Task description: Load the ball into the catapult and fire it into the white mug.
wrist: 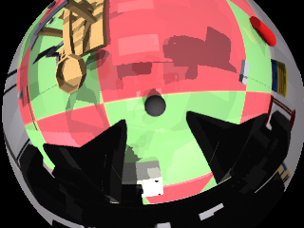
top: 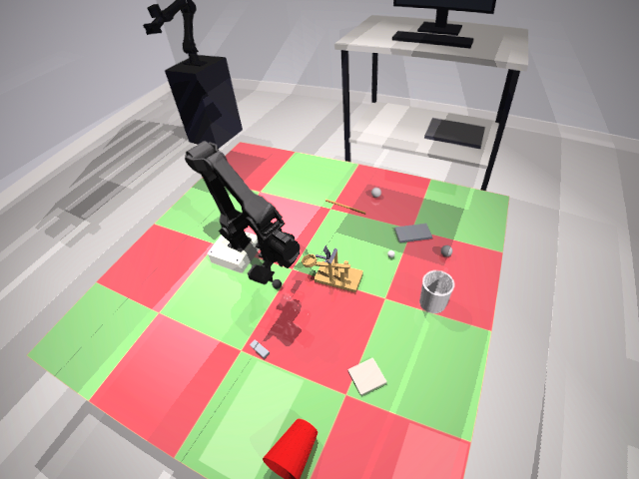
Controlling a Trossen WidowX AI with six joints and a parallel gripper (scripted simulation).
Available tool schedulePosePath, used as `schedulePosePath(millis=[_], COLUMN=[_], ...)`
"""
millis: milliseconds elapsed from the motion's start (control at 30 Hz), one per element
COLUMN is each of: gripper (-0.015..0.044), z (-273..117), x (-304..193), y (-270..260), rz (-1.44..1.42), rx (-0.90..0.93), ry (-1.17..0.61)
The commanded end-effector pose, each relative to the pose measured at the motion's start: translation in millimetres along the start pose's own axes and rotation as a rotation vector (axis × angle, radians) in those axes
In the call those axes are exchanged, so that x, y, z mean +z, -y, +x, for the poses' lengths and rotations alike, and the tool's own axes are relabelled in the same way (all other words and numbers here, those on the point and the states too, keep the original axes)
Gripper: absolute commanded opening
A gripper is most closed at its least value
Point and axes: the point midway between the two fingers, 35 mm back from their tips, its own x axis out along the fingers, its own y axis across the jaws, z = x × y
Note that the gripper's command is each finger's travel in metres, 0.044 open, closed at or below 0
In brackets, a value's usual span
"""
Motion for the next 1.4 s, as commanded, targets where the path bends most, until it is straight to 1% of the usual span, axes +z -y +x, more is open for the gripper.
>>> schedulePosePath(millis=[0,100,200,400,1233,1367], gripper=[0.0300,0.0300,0.0300,0.0300,0.0300,0.0195], z=[4.7,5.9,18.6,22.1,58.9,58.9], x=[-7.9,-6.9,-6.8,-6.6,-6.4,-6.4], y=[1.1,2.4,2.5,2.6,3.0,3.0], rz=[-0.005,-0.005,-0.005,-0.005,-0.005,-0.005], rx=[-0.005,-0.005,-0.005,-0.005,-0.005,-0.005], ry=[0.010,0.010,0.010,0.010,0.010,0.010])
